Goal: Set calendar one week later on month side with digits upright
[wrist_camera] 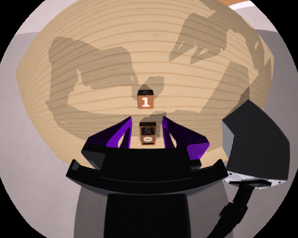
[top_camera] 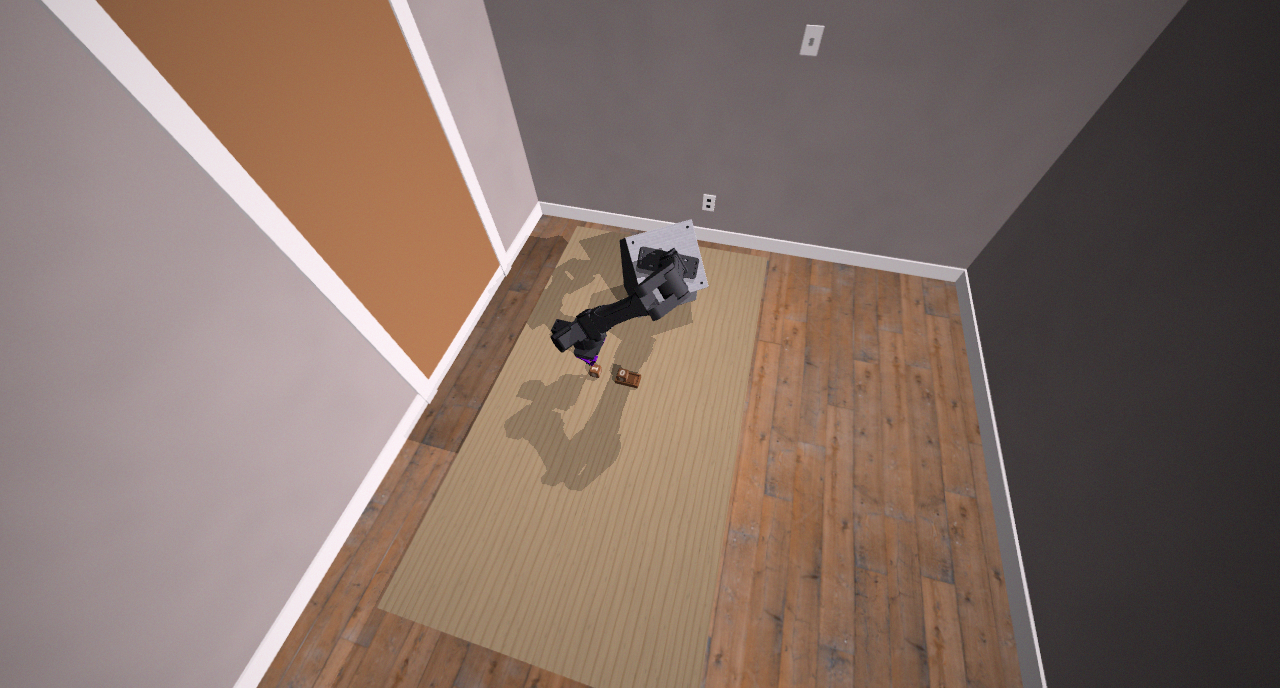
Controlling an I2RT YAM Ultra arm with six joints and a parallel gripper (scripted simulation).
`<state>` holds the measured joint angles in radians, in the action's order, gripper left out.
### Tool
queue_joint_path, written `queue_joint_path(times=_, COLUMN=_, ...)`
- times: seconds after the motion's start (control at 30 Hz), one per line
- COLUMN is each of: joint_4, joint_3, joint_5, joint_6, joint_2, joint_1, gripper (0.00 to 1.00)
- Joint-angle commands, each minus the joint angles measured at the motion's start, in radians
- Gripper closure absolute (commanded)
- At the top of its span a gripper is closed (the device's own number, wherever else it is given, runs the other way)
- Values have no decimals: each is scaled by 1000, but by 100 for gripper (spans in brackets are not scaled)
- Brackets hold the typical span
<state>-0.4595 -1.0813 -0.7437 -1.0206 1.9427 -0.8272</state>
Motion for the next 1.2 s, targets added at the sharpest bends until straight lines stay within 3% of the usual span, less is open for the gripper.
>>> queue_joint_path(times=0.0, joint_4=1, joint_3=-4, joint_5=1, joint_6=2, joint_2=-12, joint_1=-8, gripper=53)
queue_joint_path(times=1.17, joint_4=53, joint_3=5, joint_5=7, joint_6=-28, joint_2=11, joint_1=15, gripper=53)
